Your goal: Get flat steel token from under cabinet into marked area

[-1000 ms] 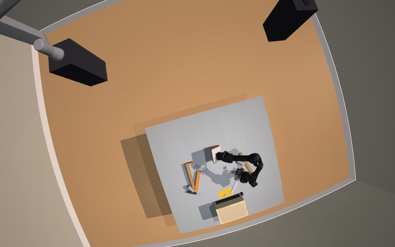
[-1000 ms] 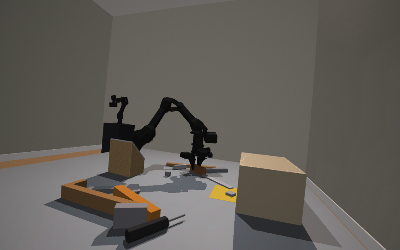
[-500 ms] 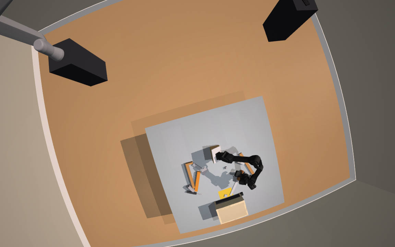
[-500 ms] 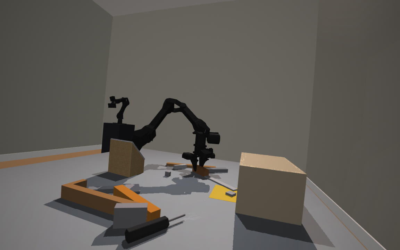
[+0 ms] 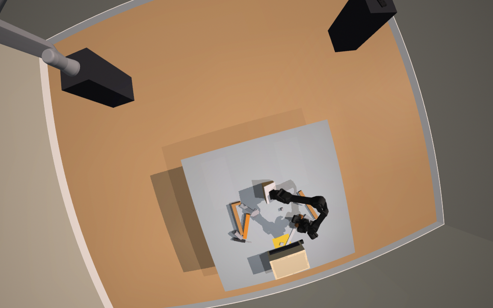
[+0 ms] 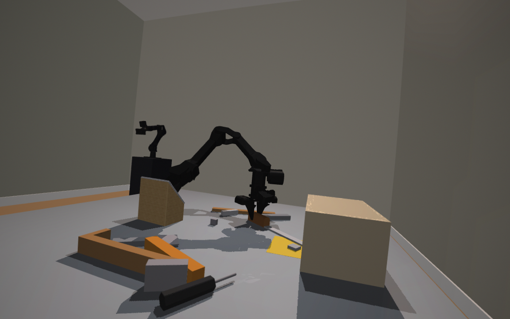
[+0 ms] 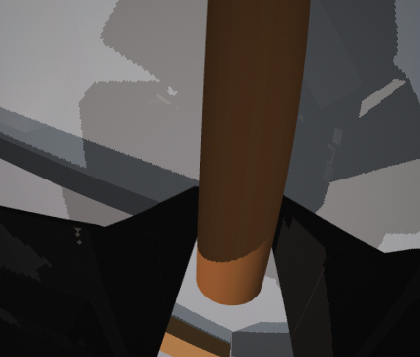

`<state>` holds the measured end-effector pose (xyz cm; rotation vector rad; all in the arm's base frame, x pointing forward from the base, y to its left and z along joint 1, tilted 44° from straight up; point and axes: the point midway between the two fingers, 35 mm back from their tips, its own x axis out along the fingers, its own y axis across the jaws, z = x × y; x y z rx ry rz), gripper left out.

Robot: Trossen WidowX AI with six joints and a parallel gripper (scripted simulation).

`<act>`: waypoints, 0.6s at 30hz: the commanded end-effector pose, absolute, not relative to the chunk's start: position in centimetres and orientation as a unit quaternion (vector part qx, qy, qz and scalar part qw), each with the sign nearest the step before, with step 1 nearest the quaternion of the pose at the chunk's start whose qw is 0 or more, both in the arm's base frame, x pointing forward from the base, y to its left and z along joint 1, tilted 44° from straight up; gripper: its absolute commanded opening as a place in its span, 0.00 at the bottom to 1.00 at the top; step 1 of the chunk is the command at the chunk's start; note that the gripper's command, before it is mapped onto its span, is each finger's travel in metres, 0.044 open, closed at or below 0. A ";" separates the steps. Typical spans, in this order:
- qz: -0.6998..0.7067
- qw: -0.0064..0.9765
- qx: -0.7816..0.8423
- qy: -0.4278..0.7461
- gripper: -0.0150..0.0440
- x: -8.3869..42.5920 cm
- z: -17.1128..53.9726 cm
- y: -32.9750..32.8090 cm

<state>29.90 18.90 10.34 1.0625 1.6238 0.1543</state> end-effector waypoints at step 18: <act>0.066 0.566 0.450 0.688 0.25 32.6 9.2 17.6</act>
